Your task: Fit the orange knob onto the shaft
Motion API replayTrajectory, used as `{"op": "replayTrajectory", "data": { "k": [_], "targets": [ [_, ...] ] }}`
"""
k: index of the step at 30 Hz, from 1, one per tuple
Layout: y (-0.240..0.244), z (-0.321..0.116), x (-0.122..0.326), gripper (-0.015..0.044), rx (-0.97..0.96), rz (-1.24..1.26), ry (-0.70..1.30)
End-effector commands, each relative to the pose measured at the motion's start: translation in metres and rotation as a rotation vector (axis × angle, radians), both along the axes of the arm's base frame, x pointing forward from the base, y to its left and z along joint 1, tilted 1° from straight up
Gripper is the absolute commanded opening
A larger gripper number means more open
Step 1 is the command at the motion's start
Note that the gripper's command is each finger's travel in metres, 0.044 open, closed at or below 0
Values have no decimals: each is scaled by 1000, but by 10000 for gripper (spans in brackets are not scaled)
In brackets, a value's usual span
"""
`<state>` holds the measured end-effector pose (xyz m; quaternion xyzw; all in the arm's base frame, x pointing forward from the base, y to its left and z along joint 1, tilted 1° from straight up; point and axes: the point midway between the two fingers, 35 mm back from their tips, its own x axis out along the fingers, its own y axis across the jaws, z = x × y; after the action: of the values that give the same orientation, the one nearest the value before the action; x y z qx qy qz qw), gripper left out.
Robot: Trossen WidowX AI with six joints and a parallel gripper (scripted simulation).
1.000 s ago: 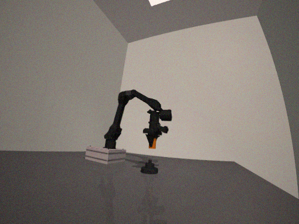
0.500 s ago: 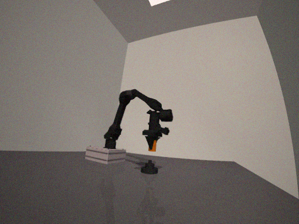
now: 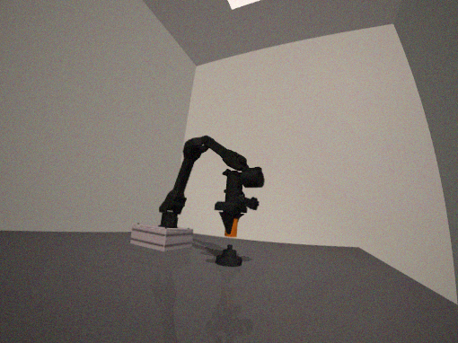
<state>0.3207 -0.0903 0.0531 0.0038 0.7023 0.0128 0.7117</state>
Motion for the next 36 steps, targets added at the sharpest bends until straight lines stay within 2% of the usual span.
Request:
{"op": "replayTrajectory", "data": {
  "k": [1, 14, 36],
  "targets": [
    [-13, 0, 4, 0, -10, 8, -14],
    [-15, -27, 5, 0, -10, 9, -14],
    [-17, -22, 10, 0, -11, 2, -15]
  ]
}}
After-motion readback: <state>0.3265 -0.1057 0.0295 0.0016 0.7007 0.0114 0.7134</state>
